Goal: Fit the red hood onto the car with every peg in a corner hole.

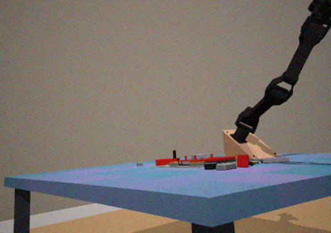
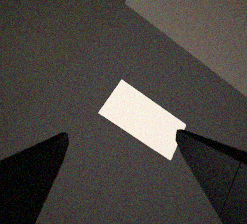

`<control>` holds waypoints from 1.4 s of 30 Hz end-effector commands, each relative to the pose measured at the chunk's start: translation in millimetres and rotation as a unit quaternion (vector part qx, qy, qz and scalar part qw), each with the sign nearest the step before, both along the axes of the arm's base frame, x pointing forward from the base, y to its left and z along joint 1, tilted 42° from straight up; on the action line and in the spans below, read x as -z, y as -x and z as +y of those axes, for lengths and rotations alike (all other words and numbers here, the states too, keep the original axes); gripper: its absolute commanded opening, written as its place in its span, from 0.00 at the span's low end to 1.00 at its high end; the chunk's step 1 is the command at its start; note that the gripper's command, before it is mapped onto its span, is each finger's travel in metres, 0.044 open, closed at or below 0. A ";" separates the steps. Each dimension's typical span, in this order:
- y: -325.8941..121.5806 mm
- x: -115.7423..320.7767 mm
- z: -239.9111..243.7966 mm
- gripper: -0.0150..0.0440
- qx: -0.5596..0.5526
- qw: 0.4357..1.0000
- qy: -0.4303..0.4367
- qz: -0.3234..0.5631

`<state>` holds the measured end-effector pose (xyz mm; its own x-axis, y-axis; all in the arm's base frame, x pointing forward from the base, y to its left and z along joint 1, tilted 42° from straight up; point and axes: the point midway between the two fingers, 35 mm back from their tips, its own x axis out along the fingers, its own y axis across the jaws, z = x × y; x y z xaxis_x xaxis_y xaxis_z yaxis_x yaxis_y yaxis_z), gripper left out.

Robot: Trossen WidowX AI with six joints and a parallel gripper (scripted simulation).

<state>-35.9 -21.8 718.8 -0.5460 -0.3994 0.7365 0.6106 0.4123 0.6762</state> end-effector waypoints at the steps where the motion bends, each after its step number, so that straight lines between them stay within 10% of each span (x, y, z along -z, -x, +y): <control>1: 22.2 7.7 -28.8 1.00 -0.021 0.999 -0.042 -0.012; 21: 73.9 72.1 -180.6 1.00 -0.150 0.961 -0.227 -0.057; 42: 22.7 201.4 -342.5 1.00 -0.279 0.839 -0.467 0.001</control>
<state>-70.8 -345.6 537.8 -0.1336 -0.9908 0.0217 0.4876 -0.0467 0.8718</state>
